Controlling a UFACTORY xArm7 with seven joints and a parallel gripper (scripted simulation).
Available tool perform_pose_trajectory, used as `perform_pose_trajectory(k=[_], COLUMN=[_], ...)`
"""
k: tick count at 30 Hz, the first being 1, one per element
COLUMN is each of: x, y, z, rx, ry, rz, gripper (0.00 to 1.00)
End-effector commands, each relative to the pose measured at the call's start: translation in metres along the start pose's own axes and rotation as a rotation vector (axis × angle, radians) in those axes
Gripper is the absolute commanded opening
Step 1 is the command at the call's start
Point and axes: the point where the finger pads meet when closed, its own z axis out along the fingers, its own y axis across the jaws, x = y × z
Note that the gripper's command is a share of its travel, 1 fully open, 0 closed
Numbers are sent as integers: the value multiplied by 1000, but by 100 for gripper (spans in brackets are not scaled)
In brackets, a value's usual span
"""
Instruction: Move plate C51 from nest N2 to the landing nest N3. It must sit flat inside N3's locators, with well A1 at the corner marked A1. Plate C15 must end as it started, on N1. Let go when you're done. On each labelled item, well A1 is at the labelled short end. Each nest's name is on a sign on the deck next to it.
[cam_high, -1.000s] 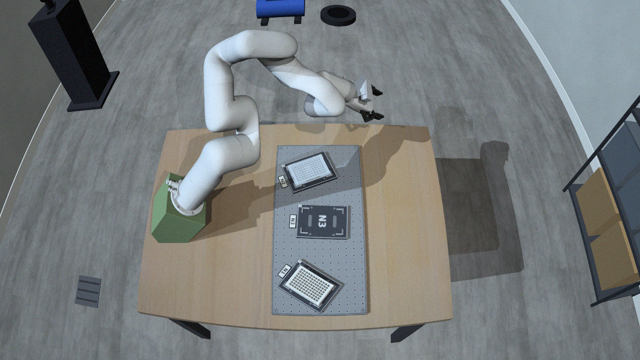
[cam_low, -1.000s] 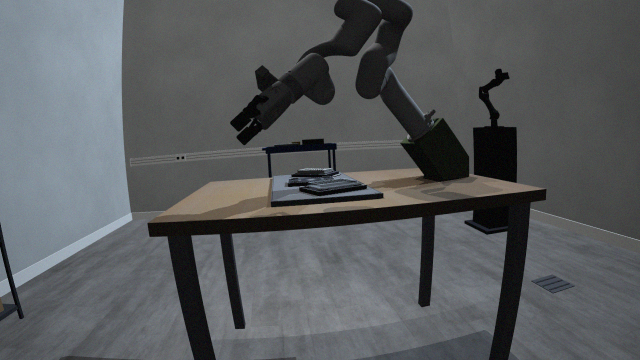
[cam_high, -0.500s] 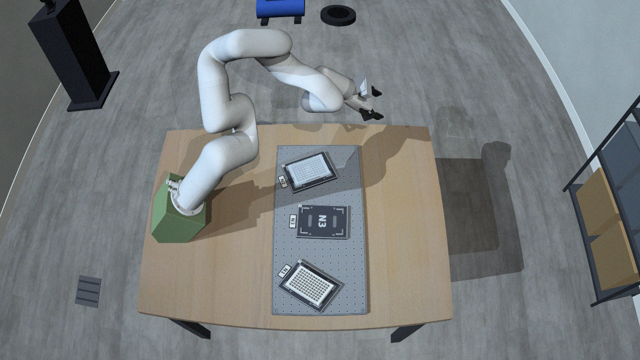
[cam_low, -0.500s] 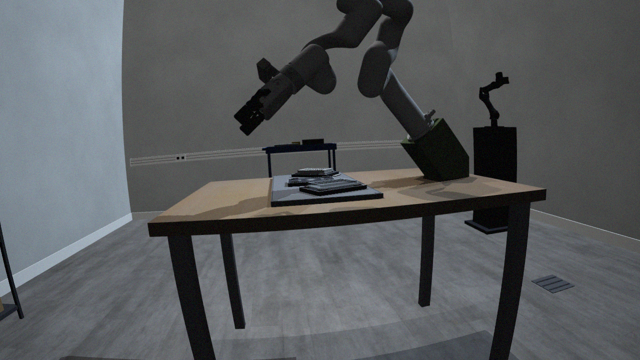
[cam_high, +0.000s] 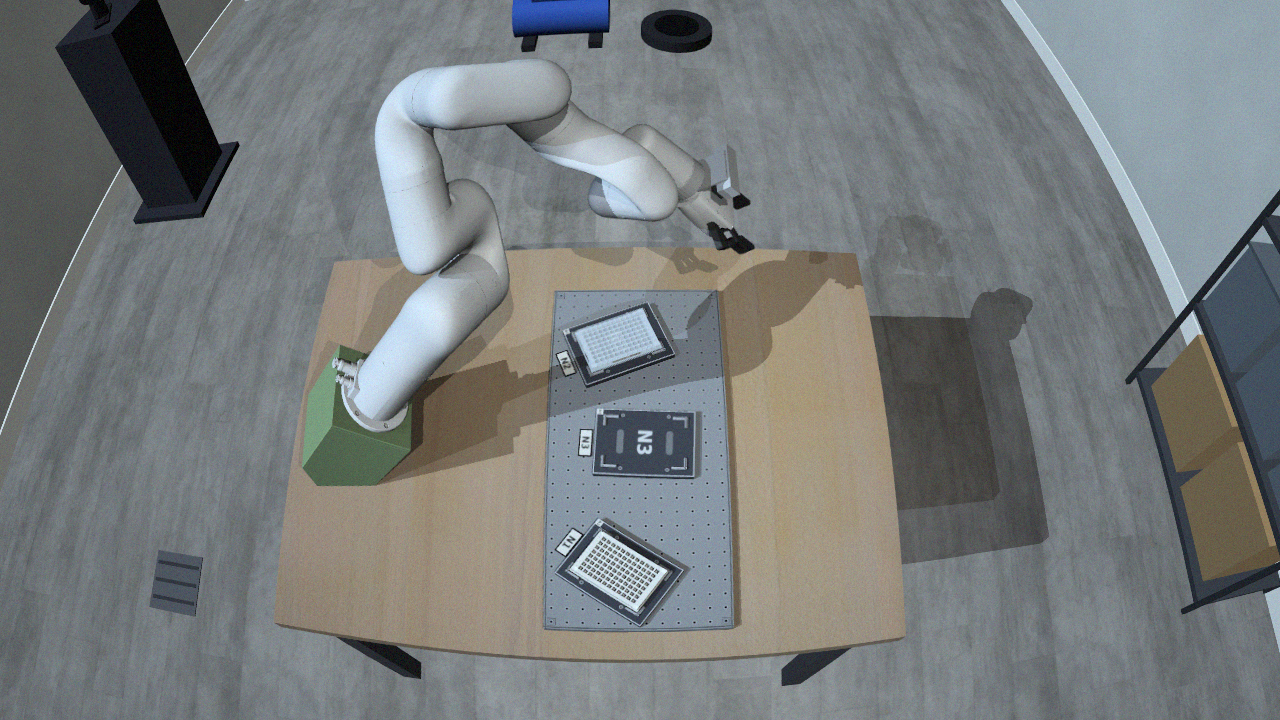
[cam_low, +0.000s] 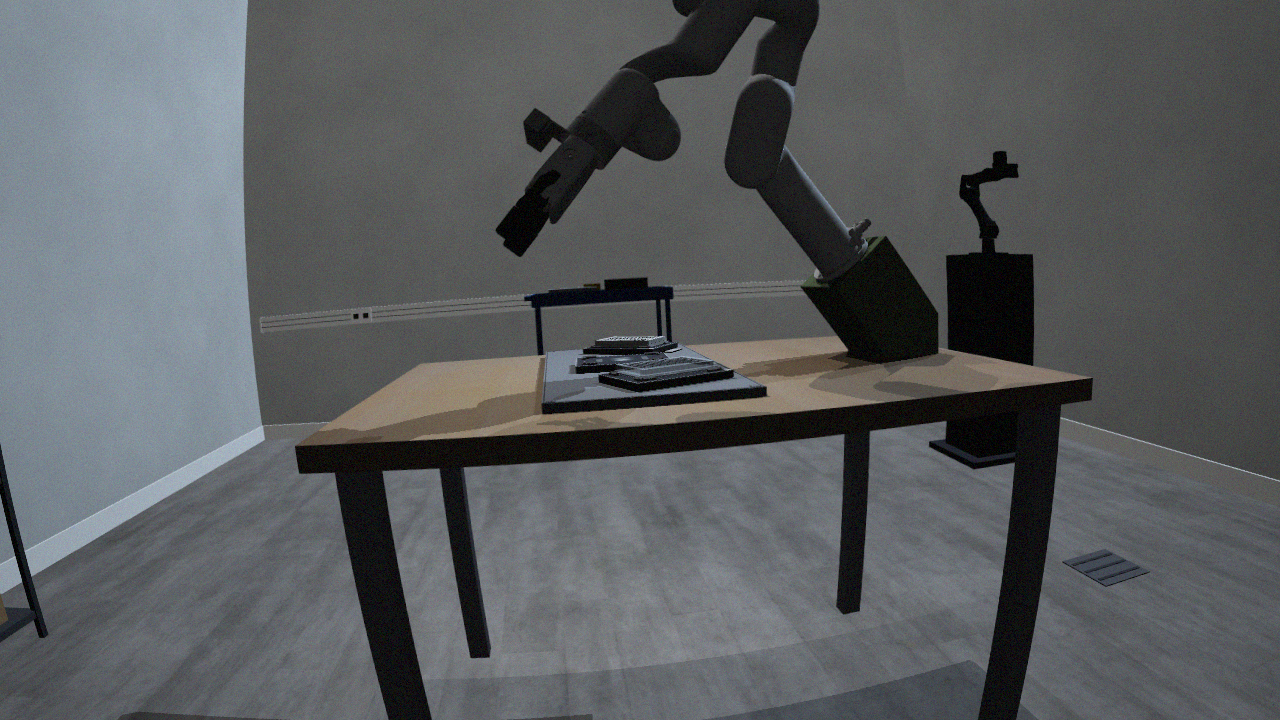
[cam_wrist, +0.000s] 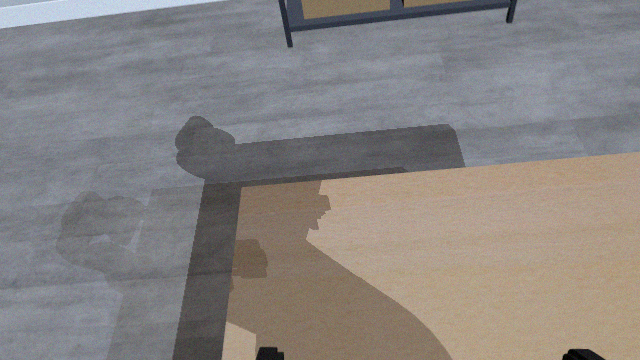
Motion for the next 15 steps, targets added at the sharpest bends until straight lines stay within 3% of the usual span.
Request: perform_pose_trajectory(k=[1, 2, 4, 9, 11, 14, 15], x=[-7, -7, -14, -21, -29, -39, -43], y=[13, 13, 20, 27, 33, 41, 44], z=[-10, -10, -13, -17, -20, -23, -24], rx=[-16, -16, -31, -33, -42, -44, -46], ry=[-44, -44, -100, -106, -163, -176, -205], rz=[-26, -26, -60, -63, -96, -104, -120], gripper=[100, 100, 100, 100, 100, 100, 100])
